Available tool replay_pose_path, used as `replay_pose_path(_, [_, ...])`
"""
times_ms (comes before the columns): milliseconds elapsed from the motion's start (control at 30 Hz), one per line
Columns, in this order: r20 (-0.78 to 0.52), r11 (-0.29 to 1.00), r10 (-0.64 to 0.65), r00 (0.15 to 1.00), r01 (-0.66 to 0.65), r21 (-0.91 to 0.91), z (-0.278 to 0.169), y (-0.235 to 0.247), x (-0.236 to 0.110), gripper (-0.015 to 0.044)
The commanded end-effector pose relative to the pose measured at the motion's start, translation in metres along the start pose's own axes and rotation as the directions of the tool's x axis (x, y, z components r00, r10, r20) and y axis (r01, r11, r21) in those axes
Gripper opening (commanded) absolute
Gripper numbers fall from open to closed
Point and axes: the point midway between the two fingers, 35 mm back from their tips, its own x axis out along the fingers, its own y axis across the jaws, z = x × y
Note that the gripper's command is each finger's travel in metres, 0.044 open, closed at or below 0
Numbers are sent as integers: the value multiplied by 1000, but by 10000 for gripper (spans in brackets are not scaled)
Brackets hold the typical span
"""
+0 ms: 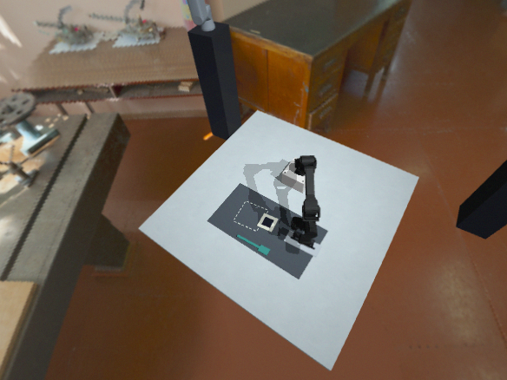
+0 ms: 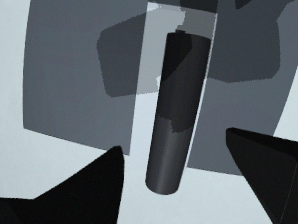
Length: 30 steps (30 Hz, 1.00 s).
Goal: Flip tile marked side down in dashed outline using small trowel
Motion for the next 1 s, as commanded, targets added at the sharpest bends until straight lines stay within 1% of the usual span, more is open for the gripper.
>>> replay_pose_path(0, [10,993,38,999,-37,-116,-1,1,0,300])
replay_pose_path(200, [23,947,92,996,-80,-310,-4,3,4,300])
replay_pose_path(400, [35,863,145,989,-110,-493,-6,3,8,300])
replay_pose_path(600, [46,748,198,979,-121,-652,-8,3,11,300])
replay_pose_path(967, [61,513,281,958,-96,-853,-11,2,16,300])
